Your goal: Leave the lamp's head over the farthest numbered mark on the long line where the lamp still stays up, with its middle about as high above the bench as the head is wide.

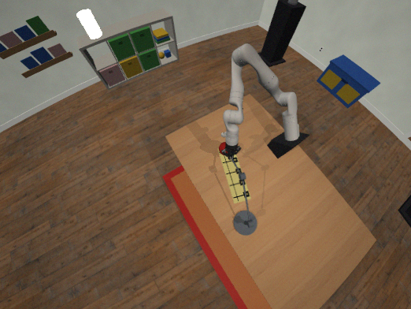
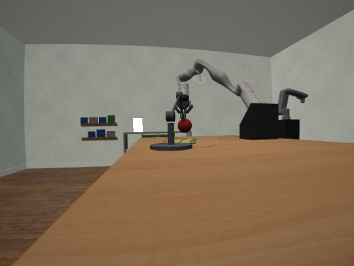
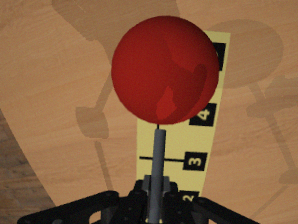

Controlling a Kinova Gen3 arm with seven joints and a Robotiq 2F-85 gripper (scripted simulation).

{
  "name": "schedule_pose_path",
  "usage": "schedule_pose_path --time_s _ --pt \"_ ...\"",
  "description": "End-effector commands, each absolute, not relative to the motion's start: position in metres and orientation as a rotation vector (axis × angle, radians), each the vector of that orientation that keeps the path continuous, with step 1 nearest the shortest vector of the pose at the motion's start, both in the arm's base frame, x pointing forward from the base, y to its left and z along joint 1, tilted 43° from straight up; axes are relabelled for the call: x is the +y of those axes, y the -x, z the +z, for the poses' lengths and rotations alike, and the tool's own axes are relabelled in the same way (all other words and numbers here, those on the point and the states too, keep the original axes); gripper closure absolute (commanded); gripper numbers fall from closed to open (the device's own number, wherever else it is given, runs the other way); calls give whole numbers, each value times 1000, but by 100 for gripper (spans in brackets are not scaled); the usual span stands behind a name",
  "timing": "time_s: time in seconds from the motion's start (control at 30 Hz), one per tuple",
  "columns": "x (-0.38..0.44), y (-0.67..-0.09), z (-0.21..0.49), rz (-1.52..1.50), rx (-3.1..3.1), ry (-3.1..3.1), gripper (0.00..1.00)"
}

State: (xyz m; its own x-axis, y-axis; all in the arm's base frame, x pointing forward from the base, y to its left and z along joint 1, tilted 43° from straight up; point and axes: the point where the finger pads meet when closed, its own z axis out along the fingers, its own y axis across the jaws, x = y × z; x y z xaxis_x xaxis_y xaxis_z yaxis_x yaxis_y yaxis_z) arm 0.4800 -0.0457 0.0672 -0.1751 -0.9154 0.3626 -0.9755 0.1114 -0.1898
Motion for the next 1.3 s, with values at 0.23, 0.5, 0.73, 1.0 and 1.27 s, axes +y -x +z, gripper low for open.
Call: schedule_pose_path --time_s 0.23,0.5,0.73,1.0,1.27 --pt "-61 -480 77 599 -2231 -1888 100" --pt "-64 -480 79 599 -2231 -1888 100" --pt "-63 -480 80 599 -2231 -1888 100" --pt "-62 -480 83 599 -2231 -1888 100" --pt "-59 -480 81 594 -2229 -1894 0"
